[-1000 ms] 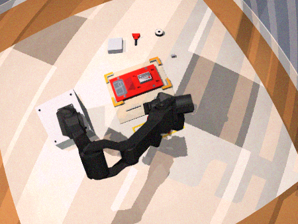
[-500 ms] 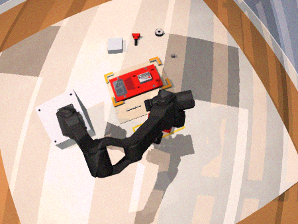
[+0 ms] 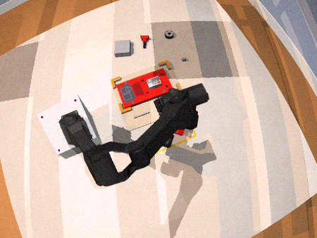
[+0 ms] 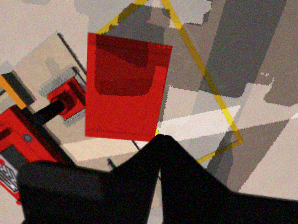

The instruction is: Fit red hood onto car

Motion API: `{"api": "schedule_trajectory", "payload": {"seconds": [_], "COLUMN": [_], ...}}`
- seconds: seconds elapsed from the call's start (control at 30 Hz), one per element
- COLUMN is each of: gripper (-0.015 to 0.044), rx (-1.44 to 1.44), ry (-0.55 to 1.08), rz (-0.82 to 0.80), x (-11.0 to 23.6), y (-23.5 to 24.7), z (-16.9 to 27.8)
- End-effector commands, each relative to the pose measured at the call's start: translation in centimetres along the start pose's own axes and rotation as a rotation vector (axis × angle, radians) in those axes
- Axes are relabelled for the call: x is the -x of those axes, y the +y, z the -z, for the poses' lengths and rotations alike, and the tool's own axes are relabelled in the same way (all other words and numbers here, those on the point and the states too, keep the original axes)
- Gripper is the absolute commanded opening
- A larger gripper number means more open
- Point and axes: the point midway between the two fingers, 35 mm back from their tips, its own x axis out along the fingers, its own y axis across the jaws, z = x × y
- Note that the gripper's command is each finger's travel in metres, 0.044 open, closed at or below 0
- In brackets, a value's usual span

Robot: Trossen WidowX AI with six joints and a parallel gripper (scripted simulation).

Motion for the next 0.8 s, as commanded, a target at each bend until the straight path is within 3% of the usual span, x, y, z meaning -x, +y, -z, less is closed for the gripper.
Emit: {"api": "schedule_trajectory", "payload": {"seconds": [0.0,0.77], "gripper": [0.0,0.0], "rx": [-0.009,-0.007], "ry": [-0.023,-0.028], "rz": [-0.007,-0.021], "x": [4.07,3.87], "y": [-0.18,0.14], "z": [-0.23,-0.32]}}
